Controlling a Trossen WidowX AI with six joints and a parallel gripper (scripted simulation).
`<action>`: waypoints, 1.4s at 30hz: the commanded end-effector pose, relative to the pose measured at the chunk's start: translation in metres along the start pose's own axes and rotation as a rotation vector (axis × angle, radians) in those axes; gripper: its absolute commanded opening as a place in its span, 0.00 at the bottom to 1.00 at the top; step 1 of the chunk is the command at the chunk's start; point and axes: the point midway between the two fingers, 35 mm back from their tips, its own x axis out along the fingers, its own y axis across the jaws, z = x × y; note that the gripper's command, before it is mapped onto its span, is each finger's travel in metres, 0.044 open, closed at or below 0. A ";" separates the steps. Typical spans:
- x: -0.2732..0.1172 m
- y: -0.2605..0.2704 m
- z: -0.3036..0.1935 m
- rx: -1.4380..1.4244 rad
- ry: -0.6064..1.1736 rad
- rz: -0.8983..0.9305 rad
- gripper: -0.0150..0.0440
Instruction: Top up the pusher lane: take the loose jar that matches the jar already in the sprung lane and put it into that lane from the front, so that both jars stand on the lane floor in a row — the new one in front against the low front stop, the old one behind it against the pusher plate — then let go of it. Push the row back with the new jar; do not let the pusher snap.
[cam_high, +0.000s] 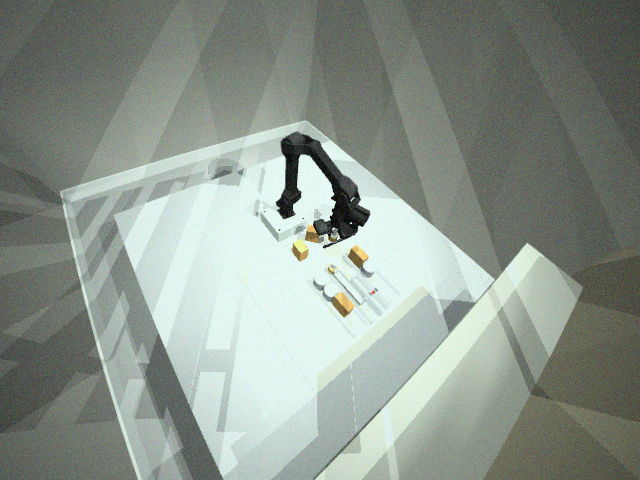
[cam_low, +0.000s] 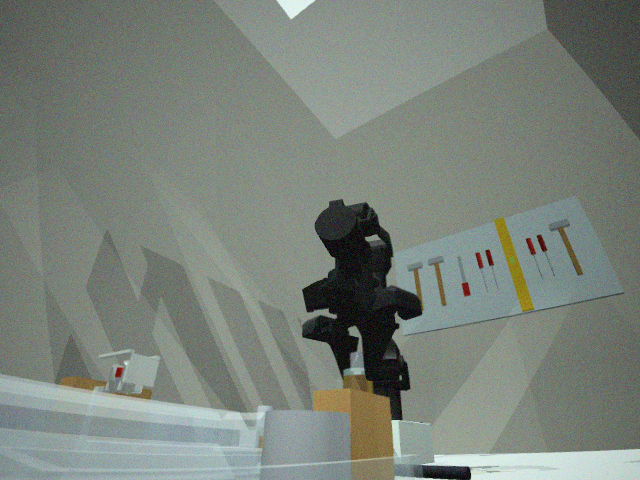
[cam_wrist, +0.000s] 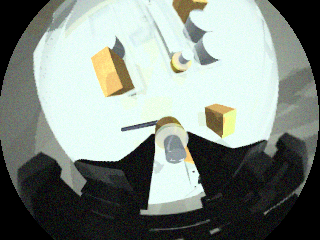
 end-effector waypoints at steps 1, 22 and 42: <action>0.003 -0.009 0.022 -0.079 -0.016 0.001 0.25; 0.025 -0.051 0.070 -0.310 -0.020 -0.006 0.25; 0.045 -0.050 0.073 -0.310 -0.020 -0.006 0.25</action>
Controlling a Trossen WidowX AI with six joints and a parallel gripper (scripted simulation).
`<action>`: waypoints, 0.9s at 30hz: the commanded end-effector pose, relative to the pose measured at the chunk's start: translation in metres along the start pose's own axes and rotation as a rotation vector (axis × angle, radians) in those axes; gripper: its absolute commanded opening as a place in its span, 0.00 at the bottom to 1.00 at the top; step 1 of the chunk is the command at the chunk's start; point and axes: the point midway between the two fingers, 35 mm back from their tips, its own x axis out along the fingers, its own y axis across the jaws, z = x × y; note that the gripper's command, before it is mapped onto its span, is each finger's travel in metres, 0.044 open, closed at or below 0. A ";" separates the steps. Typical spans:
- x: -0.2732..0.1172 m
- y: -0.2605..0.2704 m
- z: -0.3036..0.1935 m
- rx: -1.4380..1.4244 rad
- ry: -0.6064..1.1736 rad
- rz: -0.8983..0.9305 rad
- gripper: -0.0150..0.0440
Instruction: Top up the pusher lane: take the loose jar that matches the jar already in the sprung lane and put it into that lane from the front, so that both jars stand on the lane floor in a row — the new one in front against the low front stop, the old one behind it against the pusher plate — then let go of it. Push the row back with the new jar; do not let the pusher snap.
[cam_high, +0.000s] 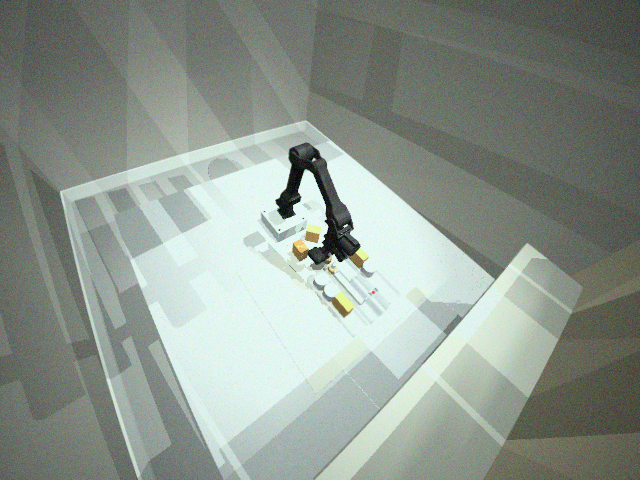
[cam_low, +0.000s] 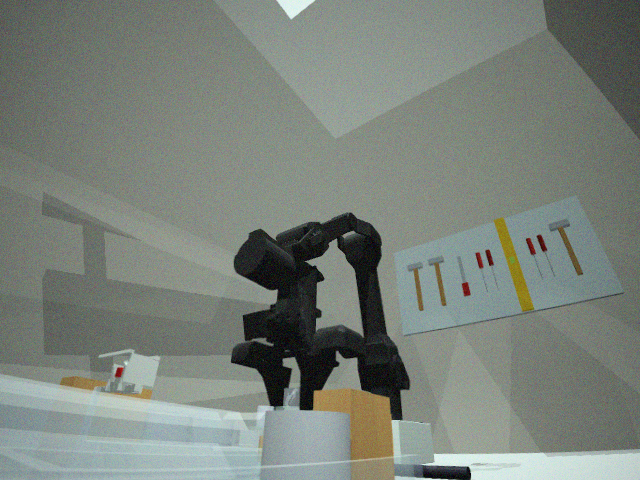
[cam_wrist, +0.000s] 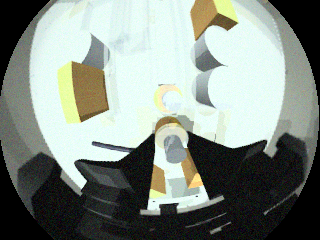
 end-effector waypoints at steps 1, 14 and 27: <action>-0.001 -0.001 0.003 -0.003 -0.006 -0.004 0.25; -0.001 -0.001 0.008 -0.003 -0.006 -0.004 0.25; -0.001 -0.001 0.013 -0.003 -0.007 -0.004 0.25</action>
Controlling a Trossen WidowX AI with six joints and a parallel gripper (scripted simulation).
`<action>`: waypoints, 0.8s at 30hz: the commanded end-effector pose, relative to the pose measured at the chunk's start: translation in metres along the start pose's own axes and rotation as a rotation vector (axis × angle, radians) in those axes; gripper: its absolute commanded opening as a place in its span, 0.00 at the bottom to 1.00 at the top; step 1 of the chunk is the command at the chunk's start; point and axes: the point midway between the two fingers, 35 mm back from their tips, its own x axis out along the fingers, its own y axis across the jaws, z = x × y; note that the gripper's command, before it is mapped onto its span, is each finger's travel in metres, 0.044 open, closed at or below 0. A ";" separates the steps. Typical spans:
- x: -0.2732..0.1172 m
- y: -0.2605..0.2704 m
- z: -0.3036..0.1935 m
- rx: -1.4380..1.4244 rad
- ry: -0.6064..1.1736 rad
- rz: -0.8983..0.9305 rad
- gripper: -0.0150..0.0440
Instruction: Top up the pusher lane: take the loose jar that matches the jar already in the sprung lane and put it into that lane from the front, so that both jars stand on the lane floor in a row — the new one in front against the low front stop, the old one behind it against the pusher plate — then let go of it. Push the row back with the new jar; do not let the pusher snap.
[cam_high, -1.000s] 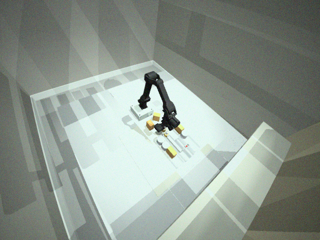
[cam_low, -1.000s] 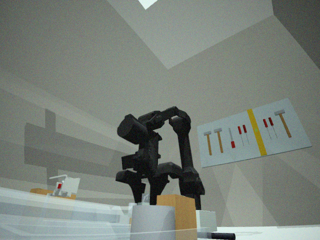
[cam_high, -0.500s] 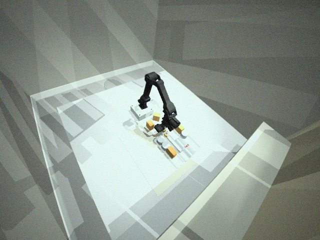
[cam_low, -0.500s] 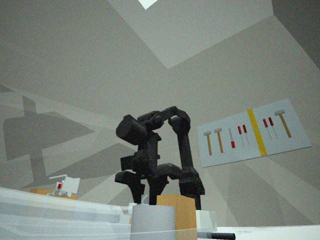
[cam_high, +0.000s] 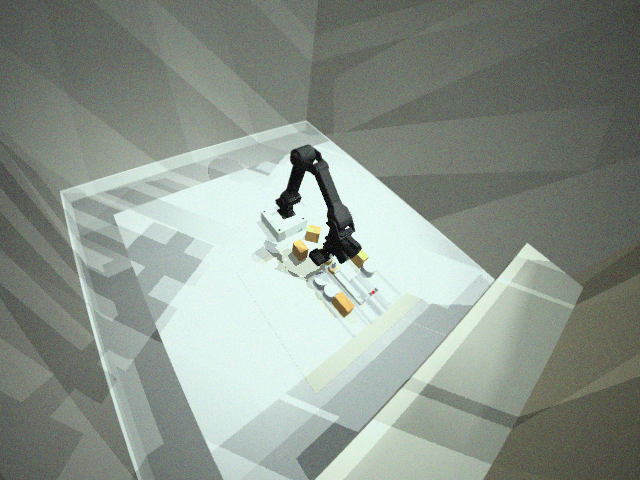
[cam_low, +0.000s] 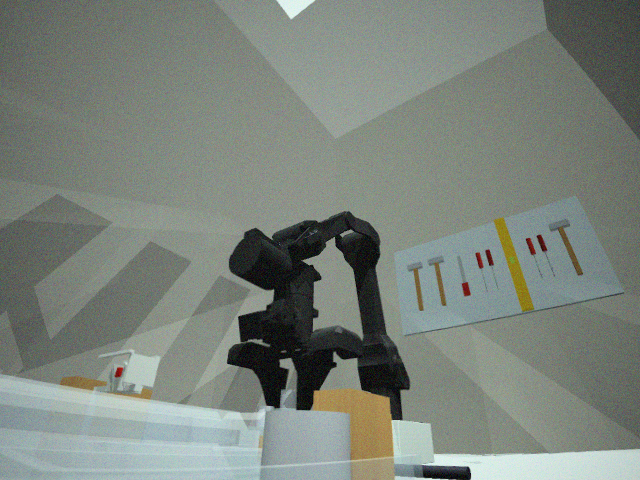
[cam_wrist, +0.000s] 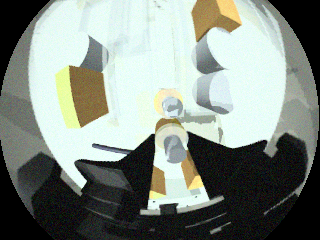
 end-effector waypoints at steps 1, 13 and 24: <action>-0.003 -0.001 0.007 -0.003 -0.016 -0.004 0.25; -0.003 -0.001 0.011 -0.003 -0.017 -0.004 0.25; -0.004 -0.001 0.015 -0.003 -0.017 -0.004 0.25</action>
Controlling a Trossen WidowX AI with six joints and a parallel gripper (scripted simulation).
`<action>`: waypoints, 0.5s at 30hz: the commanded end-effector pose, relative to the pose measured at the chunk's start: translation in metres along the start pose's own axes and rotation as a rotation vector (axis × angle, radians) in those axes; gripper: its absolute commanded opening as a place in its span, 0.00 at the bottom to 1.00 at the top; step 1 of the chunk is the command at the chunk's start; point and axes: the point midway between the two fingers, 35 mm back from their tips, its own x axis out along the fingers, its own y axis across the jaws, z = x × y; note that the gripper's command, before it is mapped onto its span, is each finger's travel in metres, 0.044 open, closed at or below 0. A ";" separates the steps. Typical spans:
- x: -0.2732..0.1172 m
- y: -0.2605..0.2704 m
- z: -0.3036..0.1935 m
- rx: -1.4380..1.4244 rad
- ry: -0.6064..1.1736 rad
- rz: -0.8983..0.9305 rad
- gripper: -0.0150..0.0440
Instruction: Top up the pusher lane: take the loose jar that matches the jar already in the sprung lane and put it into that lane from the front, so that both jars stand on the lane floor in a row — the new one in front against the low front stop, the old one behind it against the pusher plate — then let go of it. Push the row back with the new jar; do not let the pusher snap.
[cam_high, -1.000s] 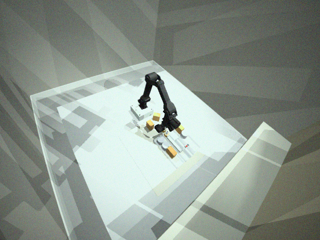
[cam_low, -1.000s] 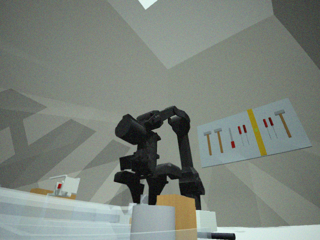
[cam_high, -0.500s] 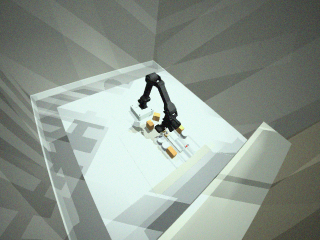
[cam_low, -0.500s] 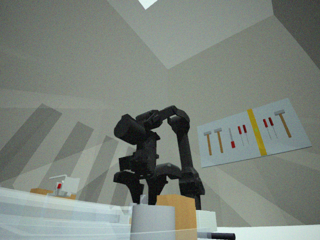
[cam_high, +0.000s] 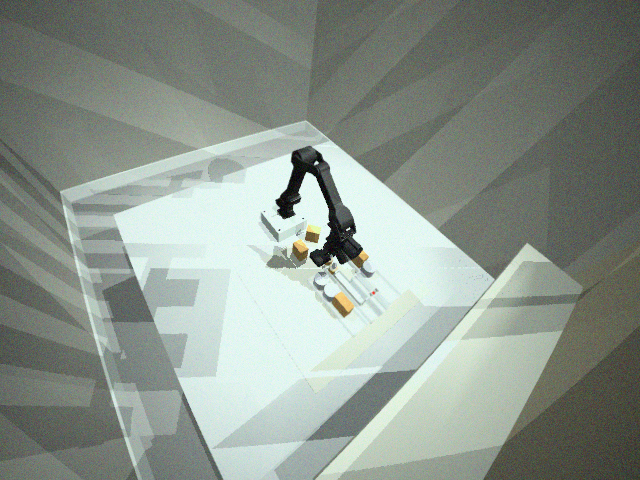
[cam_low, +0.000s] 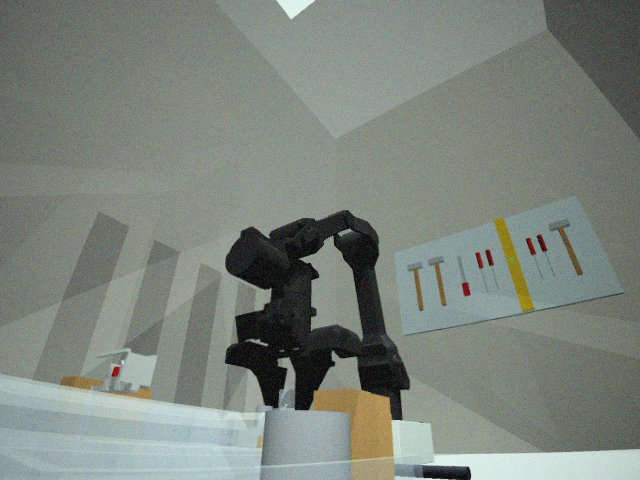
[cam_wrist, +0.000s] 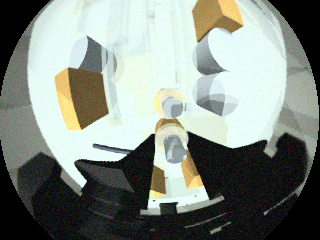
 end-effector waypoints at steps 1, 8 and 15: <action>-0.004 -0.001 0.012 -0.003 -0.035 -0.004 0.25; -0.005 -0.001 0.015 -0.003 -0.035 -0.004 0.25; -0.005 -0.001 0.017 -0.003 -0.036 -0.004 0.25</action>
